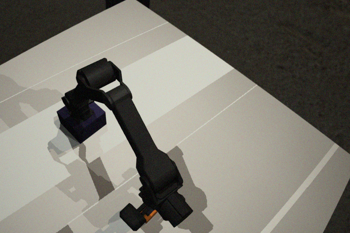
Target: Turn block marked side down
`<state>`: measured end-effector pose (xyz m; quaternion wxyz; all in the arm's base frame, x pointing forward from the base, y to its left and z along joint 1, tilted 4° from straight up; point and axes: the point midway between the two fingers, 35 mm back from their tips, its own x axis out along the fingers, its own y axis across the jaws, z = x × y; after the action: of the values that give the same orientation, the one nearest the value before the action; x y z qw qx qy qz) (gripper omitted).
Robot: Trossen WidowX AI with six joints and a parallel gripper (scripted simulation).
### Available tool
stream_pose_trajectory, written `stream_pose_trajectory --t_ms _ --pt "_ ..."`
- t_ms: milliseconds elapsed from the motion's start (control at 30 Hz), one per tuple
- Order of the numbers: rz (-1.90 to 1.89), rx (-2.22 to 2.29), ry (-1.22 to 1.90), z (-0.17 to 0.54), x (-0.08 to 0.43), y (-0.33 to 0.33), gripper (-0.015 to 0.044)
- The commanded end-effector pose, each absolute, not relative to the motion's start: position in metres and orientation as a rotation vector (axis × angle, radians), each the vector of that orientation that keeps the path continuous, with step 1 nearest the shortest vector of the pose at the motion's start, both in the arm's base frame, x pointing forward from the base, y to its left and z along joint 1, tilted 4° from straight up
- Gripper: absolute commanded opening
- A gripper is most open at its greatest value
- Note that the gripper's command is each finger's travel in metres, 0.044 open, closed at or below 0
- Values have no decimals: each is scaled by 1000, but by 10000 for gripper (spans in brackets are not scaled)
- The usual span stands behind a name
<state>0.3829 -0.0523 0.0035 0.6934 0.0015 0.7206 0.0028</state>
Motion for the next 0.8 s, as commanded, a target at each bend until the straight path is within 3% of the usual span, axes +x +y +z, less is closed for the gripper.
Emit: stream_pose_trajectory --t_ms 0,767 --pt "7 -3 1611 -11 382 -53 440" --pt "7 -3 1611 -41 380 -53 440"
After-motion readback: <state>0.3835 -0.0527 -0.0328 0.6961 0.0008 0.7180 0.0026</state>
